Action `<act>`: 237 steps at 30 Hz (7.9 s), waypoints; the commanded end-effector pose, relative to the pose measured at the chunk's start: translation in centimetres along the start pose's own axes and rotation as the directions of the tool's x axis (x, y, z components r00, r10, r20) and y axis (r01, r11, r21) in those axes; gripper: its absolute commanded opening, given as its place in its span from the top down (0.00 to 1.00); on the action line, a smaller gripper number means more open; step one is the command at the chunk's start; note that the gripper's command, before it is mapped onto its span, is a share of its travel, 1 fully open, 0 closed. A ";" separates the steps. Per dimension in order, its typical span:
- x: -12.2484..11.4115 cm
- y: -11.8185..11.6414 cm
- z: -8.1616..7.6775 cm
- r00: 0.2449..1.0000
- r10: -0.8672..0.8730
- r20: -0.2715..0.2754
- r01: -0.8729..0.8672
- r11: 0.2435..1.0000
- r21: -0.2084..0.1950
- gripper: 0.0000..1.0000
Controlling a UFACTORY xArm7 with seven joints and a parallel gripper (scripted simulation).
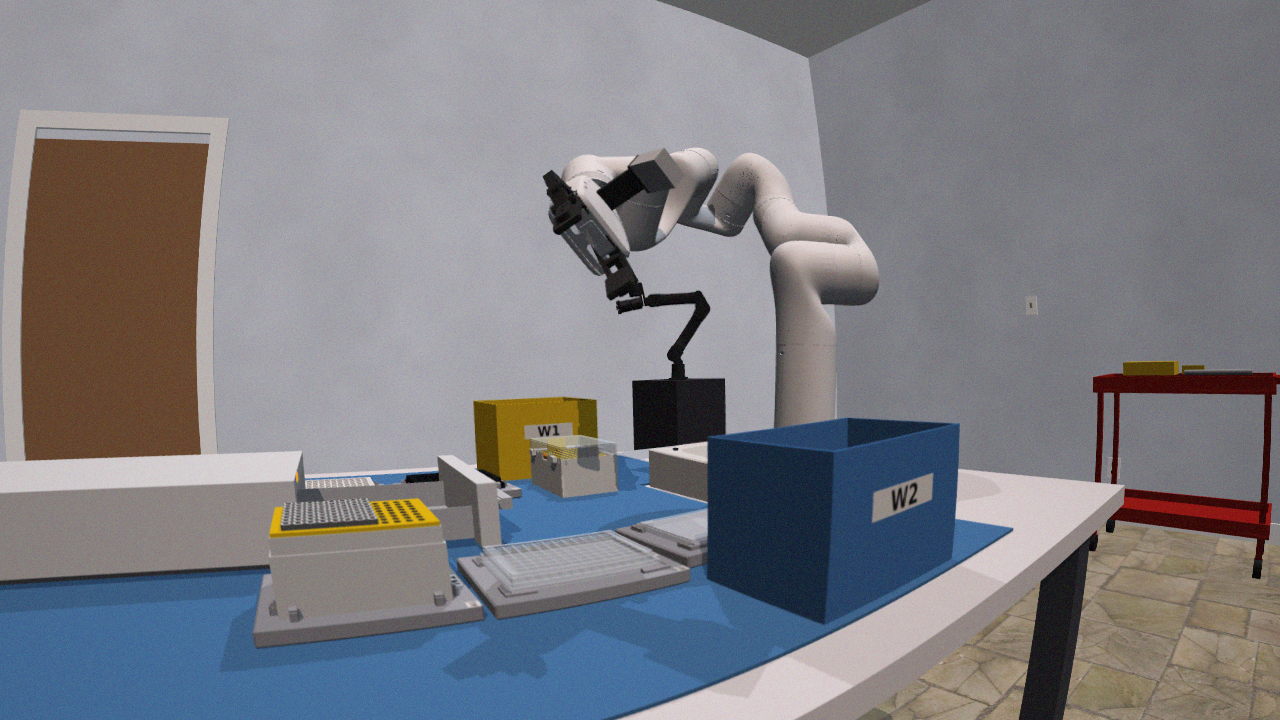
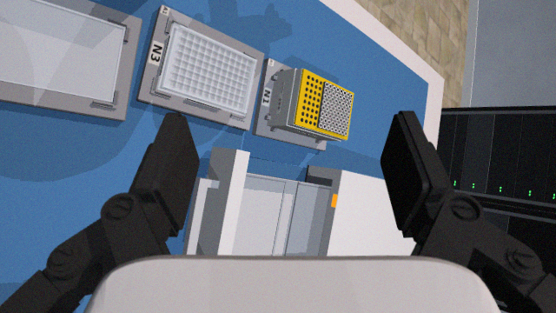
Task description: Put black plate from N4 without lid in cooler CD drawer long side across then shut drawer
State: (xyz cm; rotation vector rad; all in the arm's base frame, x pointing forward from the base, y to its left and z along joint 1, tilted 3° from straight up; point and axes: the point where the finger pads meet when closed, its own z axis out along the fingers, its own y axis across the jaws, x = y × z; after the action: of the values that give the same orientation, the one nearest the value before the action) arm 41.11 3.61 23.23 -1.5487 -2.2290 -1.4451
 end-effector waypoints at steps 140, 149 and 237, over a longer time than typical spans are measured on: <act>-23.6 -5.0 -9.1 -0.567 0.732 0.377 -0.664 -0.136 -0.735 0.00; -27.7 -6.1 -10.5 -0.567 0.732 0.377 -0.664 -0.136 -0.735 0.00; -34.5 -13.5 -5.4 -0.568 0.732 0.377 -0.664 -0.136 -0.736 0.00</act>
State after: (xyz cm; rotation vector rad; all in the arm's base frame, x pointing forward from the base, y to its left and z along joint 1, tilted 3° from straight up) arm 45.37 -24.95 -0.40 -3.1105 0.1388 0.0552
